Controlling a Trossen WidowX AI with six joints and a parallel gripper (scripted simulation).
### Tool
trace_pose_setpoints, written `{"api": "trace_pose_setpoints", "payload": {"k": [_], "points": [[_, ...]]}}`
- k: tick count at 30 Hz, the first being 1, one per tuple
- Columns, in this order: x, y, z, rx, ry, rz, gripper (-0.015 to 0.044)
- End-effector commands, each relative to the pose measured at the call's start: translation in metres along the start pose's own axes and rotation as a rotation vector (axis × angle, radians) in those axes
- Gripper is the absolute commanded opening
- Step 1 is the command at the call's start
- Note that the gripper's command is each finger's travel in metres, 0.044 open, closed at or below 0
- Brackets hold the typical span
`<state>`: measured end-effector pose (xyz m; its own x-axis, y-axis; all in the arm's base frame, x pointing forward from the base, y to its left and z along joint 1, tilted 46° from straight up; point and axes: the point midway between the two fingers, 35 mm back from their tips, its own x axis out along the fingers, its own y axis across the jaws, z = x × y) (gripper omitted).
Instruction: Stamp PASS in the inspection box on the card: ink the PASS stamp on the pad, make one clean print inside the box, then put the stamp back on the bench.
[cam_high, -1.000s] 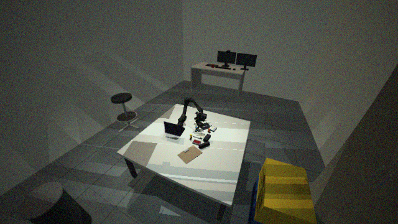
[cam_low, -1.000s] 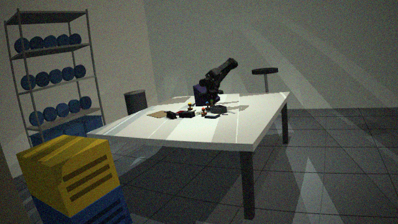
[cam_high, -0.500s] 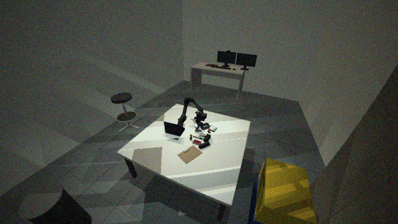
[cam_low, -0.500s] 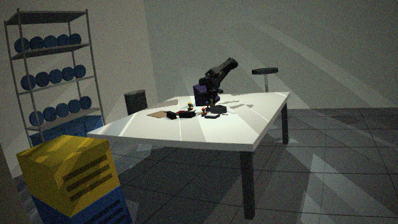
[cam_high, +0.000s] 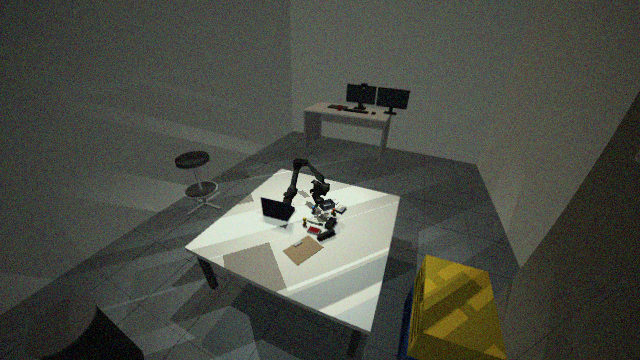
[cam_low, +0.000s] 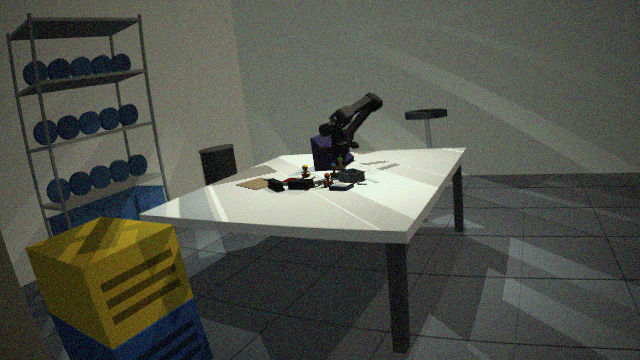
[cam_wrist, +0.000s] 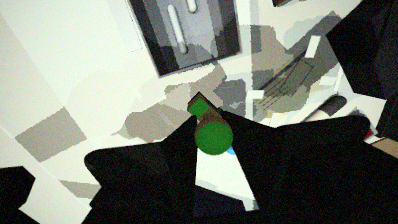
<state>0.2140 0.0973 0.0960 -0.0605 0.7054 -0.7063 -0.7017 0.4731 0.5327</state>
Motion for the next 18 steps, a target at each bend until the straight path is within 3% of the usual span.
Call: {"api": "trace_pose_setpoints", "payload": {"k": [1, 18], "points": [[-0.0022, -0.0005, -0.0001, -0.005, 0.001, -0.004, 0.0], [-0.0105, -0.0002, -0.0004, -0.005, 0.0, -0.005, 0.0]]}}
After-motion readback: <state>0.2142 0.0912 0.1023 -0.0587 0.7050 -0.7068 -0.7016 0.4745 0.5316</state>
